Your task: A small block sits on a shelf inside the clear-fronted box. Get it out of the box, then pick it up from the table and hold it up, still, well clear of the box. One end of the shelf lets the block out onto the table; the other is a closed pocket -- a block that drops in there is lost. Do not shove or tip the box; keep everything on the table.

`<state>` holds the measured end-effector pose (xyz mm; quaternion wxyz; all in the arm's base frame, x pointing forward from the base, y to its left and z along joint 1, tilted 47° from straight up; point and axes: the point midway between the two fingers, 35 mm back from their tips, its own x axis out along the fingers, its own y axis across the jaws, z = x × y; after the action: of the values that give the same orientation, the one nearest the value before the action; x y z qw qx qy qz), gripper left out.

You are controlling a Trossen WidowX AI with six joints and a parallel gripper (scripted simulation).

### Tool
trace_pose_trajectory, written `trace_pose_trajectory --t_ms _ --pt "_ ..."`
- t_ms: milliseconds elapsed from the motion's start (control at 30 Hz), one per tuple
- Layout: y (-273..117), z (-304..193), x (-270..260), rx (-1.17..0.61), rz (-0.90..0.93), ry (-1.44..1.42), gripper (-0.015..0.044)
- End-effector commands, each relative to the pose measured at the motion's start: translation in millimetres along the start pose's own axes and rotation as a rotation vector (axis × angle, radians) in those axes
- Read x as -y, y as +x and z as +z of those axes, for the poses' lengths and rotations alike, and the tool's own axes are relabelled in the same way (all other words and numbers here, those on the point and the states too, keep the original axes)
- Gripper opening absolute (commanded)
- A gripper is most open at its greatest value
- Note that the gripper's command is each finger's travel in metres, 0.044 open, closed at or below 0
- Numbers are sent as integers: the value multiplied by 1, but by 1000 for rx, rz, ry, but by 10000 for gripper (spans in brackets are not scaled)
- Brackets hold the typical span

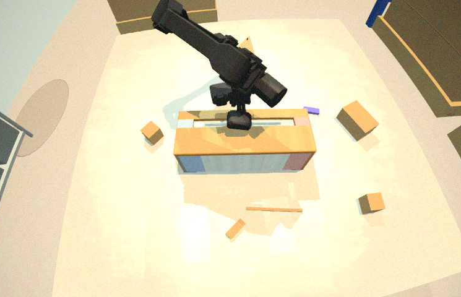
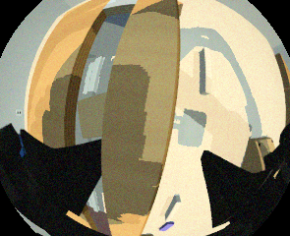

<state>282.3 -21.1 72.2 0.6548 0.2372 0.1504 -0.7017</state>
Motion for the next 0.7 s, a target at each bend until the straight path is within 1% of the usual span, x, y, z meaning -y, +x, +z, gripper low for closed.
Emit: trace_pose_trajectory --t_ms 0,300,667 --pt "2 5 1 4 -3 -6 400" --pt "1 -3 0 4 -3 -6 400" --pt "2 2 0 4 -3 -6 400"
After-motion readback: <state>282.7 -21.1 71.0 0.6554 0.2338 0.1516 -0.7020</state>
